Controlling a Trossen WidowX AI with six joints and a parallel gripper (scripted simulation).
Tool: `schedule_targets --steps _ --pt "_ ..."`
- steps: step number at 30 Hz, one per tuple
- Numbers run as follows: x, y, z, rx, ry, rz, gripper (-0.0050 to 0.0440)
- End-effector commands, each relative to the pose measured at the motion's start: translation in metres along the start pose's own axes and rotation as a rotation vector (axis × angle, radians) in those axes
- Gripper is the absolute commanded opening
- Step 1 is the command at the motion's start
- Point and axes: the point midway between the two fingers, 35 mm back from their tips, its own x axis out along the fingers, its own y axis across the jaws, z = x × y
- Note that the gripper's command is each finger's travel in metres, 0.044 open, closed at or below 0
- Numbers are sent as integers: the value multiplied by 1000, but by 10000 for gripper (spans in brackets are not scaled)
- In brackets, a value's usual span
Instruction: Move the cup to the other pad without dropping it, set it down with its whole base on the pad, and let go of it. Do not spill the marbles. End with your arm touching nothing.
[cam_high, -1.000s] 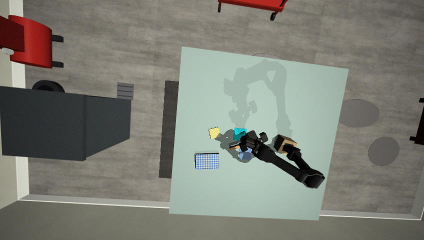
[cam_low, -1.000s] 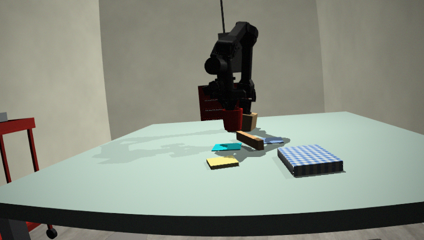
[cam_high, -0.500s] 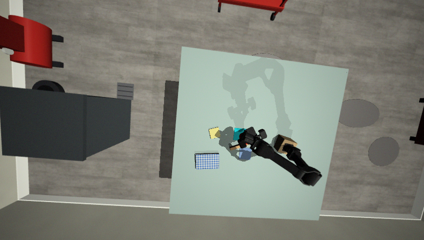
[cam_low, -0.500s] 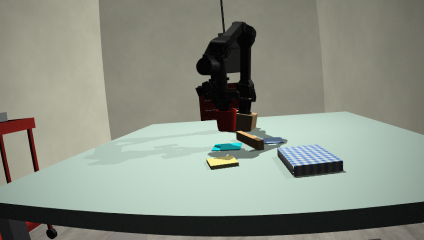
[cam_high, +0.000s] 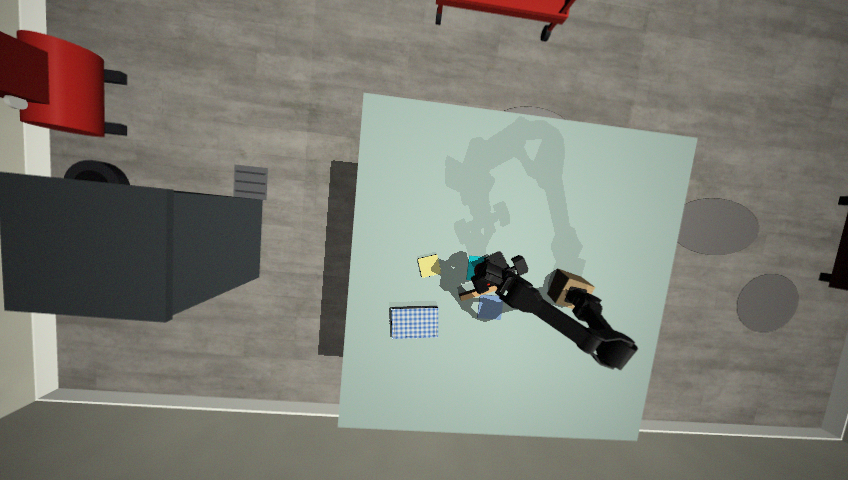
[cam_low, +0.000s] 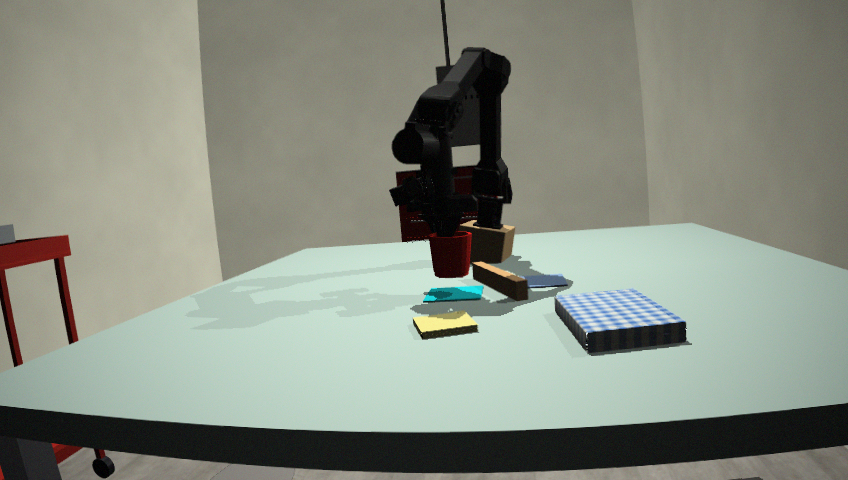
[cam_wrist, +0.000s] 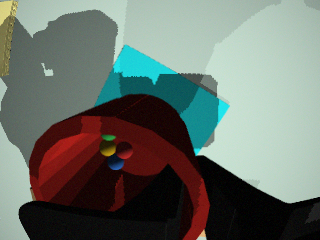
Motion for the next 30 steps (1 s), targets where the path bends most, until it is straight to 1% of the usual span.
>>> schedule_targets --steps 1,7,18,19,30 --pt "13 -4 -3 4 13 -13 0" --pt "28 -5 -4 4 13 -13 0" --pt "30 -5 -4 4 13 -13 0" --pt "27 -3 -2 -1 6 -8 0" --pt "27 -3 -2 -1 6 -8 0"
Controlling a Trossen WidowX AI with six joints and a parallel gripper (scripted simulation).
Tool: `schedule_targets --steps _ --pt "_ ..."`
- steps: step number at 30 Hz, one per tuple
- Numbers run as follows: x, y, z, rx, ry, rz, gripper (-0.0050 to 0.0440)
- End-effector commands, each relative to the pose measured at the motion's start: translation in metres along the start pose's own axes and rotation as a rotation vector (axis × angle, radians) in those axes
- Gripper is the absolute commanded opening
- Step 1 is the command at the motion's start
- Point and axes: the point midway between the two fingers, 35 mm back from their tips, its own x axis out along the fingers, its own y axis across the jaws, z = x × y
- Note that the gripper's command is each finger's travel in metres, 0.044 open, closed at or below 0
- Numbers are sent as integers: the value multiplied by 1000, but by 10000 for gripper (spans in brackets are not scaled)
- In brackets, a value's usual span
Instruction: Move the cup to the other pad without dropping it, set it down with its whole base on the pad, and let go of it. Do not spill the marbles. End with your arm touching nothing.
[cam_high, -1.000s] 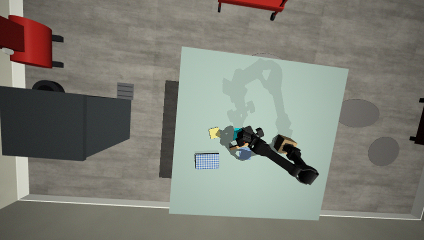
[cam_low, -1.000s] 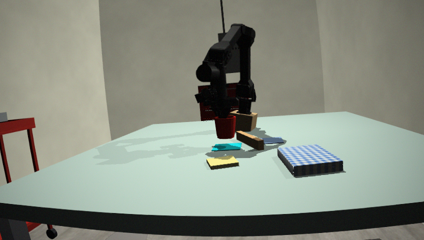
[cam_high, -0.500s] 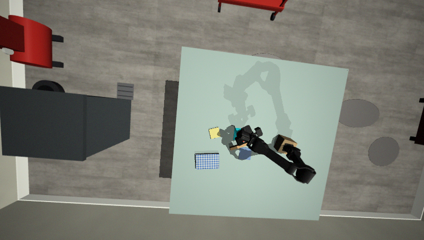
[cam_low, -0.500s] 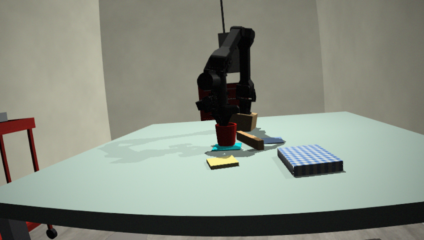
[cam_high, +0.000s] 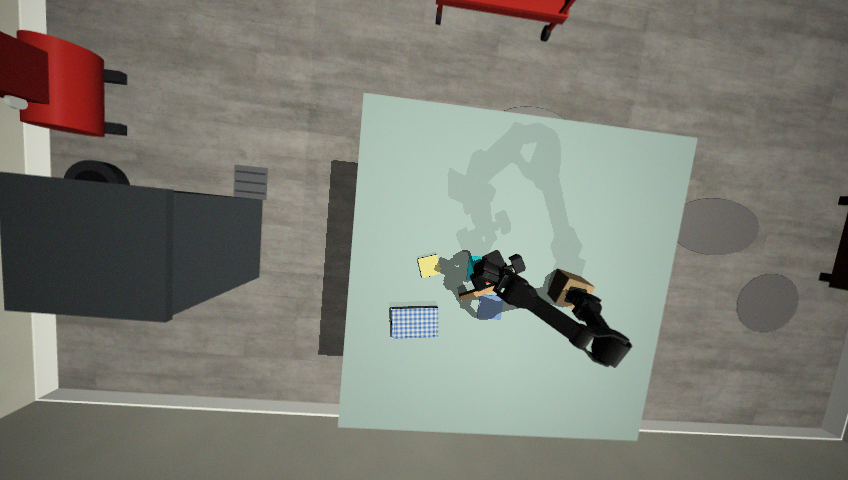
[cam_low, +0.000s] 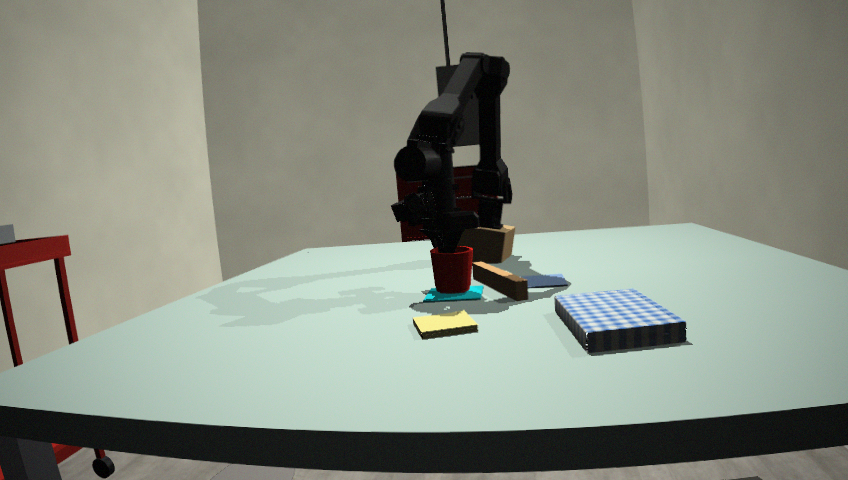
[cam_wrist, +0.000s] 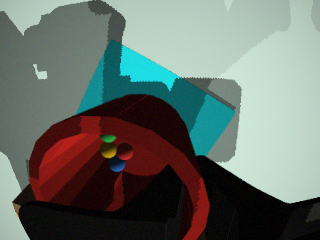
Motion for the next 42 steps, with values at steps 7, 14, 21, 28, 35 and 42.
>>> schedule_targets --steps 7,14,21,28,35,42 --pt "0 0 0 0 -1 0 120" --pt "0 0 0 0 -1 0 128" --pt "-1 0 0 0 -1 0 128" --pt "-14 0 1 1 1 -2 128" --pt "-26 0 0 2 3 -3 128" --pt "-44 -3 -3 4 6 -5 128"
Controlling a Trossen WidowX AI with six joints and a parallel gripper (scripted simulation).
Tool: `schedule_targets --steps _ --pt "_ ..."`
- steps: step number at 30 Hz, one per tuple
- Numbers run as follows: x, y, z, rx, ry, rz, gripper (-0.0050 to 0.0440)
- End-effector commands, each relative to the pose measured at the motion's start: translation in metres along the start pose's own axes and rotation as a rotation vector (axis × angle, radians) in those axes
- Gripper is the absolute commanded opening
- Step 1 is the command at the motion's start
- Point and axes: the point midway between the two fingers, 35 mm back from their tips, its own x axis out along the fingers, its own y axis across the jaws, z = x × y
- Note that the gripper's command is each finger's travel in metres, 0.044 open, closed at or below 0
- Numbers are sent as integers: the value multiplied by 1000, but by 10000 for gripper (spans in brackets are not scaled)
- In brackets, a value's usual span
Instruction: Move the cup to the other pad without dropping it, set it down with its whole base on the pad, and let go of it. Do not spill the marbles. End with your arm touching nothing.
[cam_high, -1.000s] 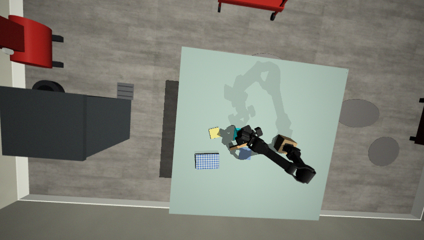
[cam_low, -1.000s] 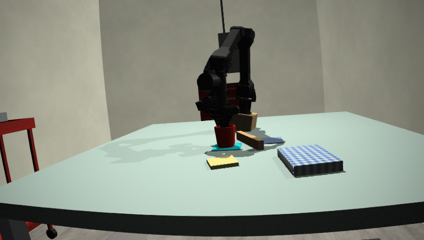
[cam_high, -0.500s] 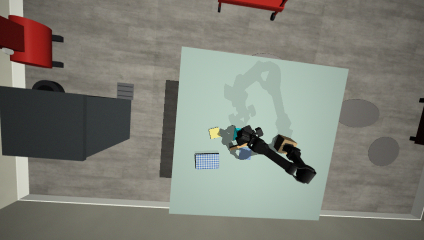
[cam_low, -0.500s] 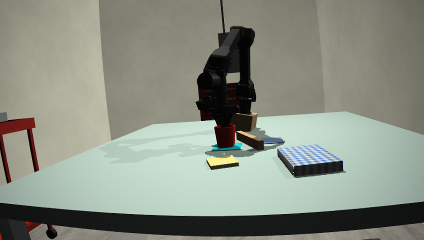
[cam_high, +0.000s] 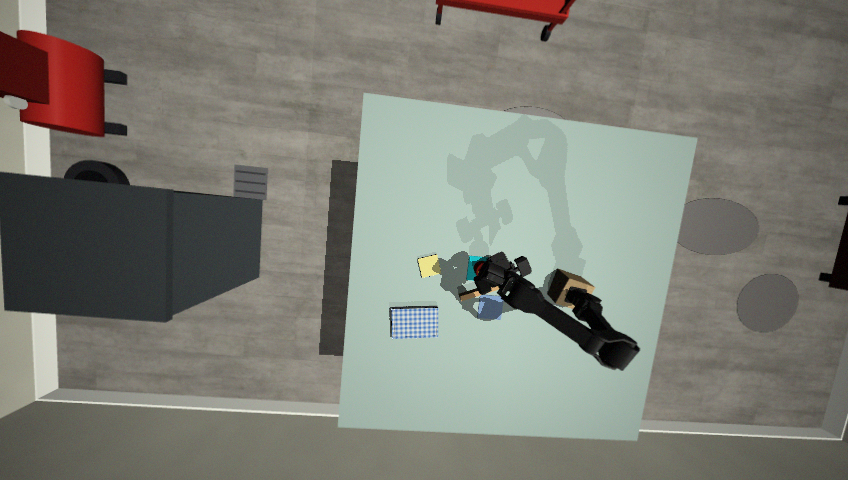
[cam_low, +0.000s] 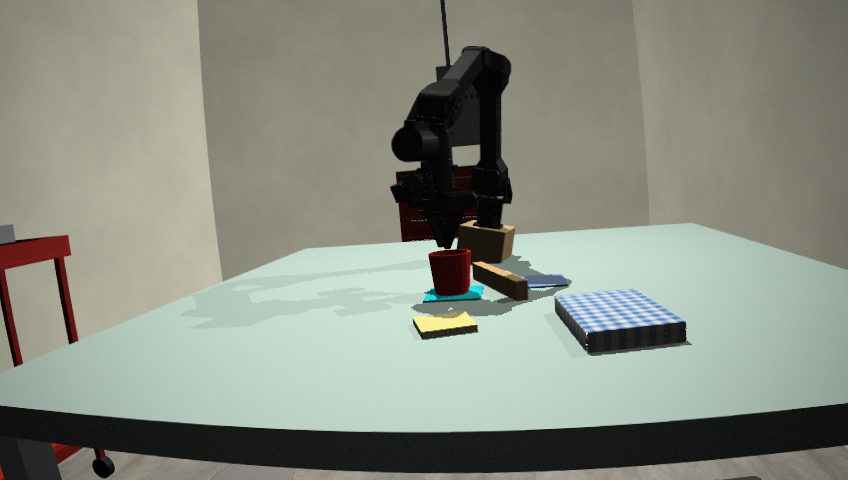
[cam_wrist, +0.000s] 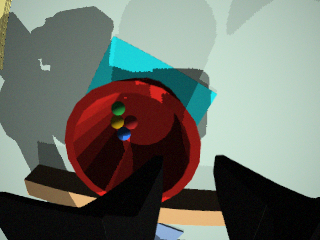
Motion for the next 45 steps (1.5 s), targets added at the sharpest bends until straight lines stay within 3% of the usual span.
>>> schedule_targets --steps 1,7,15,20,22,34,45 --pt "-12 1 0 -4 -9 9 128" --pt "-16 -2 -2 -3 -9 9 128" --pt "-12 -2 -2 0 -4 3 320" --pt "-21 -2 -2 0 -4 4 440" --pt "-21 -2 -2 0 -4 4 440" --pt "-75 -7 -7 -3 -9 9 440" --pt "-72 -8 -8 2 -4 5 440"
